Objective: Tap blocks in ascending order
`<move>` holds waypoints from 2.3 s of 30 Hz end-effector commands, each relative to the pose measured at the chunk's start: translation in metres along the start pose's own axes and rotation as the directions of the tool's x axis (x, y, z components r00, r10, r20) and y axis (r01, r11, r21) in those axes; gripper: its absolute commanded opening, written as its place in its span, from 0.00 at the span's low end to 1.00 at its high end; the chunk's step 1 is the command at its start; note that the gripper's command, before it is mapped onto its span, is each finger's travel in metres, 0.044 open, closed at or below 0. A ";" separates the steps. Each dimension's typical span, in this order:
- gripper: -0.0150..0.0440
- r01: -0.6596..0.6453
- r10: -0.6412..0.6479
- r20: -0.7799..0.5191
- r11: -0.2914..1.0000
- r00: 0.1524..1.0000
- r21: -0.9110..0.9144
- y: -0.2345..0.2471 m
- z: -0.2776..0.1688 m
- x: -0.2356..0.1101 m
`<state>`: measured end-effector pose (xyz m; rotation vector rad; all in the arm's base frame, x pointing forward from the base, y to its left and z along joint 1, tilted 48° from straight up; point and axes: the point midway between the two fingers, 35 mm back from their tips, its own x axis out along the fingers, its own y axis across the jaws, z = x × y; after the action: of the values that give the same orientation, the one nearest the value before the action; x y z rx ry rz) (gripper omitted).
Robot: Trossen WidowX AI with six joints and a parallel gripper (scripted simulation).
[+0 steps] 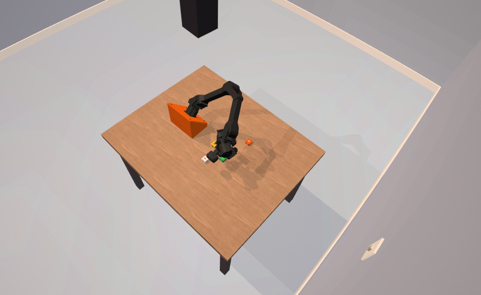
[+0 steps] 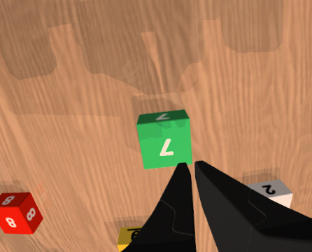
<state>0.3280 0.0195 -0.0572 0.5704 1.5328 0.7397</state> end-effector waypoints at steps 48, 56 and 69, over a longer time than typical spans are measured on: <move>0.29 0.003 -0.003 0.009 1.000 1.000 -0.009 0.148 -0.060 0.015; 0.29 0.002 -0.002 0.009 1.000 1.000 -0.009 0.148 -0.060 0.028; 0.29 0.003 -0.003 0.009 1.000 1.000 -0.009 0.148 -0.060 0.006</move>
<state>0.2537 0.1277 0.0382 0.5628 1.5310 0.7415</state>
